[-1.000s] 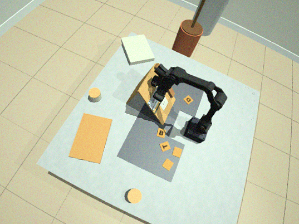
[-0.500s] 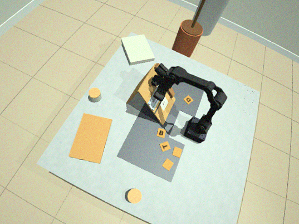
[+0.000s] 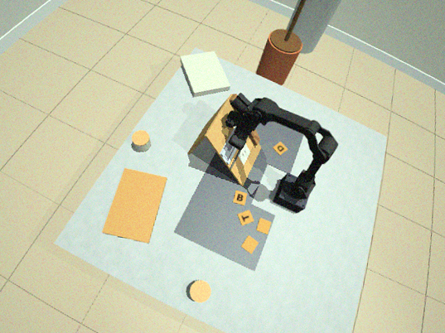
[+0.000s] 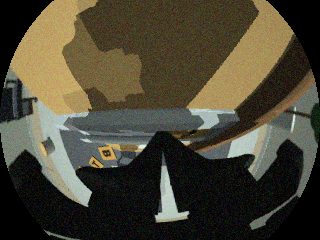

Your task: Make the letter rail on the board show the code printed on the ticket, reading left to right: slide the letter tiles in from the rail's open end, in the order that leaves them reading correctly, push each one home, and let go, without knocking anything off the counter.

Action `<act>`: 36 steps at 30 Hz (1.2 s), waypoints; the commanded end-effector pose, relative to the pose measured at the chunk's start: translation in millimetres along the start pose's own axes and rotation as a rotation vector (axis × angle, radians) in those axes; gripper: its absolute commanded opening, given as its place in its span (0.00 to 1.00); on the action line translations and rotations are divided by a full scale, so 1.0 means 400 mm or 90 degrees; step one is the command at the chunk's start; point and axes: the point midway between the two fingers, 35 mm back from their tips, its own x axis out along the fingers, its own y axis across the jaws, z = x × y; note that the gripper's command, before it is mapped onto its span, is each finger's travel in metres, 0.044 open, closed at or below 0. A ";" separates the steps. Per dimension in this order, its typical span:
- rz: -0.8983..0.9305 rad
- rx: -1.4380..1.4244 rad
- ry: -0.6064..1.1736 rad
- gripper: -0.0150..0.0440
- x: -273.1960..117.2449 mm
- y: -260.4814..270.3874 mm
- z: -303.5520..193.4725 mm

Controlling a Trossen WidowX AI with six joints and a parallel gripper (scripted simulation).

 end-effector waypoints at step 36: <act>0.071 -0.268 -0.040 0.57 -0.135 -0.012 -0.087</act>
